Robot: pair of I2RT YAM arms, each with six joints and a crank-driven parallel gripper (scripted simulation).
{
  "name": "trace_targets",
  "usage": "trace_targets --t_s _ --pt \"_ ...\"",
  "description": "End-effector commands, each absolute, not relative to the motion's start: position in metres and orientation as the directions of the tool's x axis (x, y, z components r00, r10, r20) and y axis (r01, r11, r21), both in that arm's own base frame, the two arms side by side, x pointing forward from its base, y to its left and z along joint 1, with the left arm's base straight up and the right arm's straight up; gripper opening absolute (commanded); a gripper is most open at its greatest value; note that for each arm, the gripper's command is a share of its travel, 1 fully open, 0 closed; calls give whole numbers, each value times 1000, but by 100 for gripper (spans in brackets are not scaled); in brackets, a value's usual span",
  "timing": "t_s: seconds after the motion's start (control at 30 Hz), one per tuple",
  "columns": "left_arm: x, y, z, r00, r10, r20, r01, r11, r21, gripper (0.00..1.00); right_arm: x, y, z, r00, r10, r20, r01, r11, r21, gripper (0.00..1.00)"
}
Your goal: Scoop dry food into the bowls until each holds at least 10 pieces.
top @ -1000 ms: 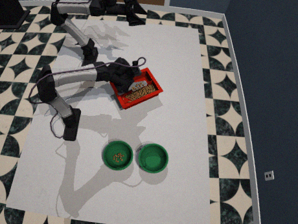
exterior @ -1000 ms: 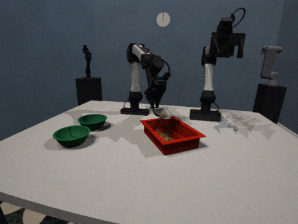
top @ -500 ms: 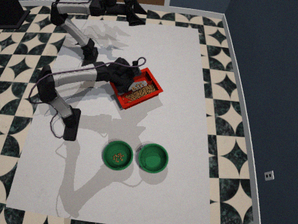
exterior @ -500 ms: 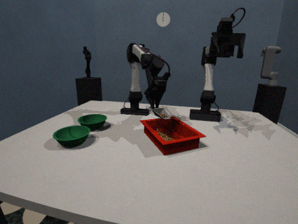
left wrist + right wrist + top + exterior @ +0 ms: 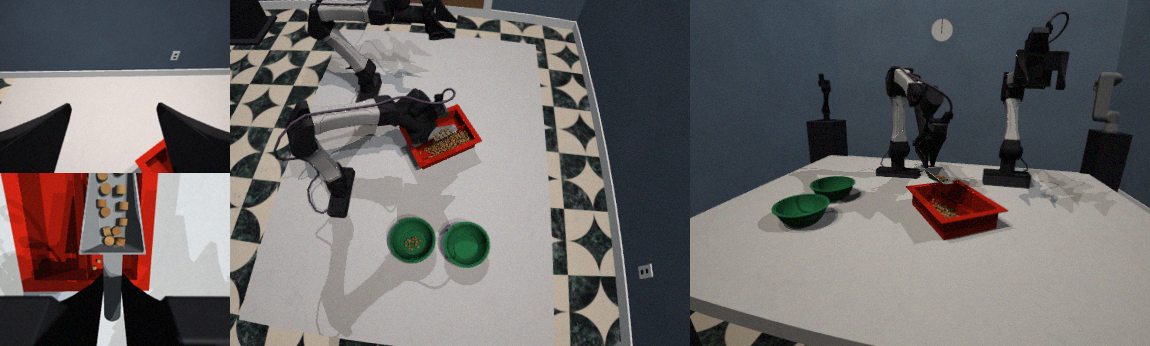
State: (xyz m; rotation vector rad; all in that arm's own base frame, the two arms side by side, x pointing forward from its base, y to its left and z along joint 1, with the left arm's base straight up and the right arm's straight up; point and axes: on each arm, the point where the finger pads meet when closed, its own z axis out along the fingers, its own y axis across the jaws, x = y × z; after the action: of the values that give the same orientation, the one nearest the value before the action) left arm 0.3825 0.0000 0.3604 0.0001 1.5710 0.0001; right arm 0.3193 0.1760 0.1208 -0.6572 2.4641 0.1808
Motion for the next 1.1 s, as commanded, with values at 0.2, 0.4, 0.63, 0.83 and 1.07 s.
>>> trace_targets --t_s 0.2,0.4,0.63,0.83,1.07 --pt "380 0 373 31 -1 -1000 0 1000 -1 100 312 142 123 -774 -306 -554 -346 937 -34 0" --pt "380 0 373 31 -1 -1000 0 1000 -1 100 308 122 122 -801 -229 -552 -248 968 -42 0" --pt "380 0 373 31 -1 -1000 0 1000 -1 100 299 82 117 -836 -88 -542 -60 996 -69 0" --pt "380 0 373 31 -1 -1000 0 1000 -1 100 292 59 113 -841 -5 -540 50 995 -87 0" --pt "380 0 373 31 -1 -1000 0 1000 -1 100 281 21 108 -824 137 -550 239 964 -118 0"
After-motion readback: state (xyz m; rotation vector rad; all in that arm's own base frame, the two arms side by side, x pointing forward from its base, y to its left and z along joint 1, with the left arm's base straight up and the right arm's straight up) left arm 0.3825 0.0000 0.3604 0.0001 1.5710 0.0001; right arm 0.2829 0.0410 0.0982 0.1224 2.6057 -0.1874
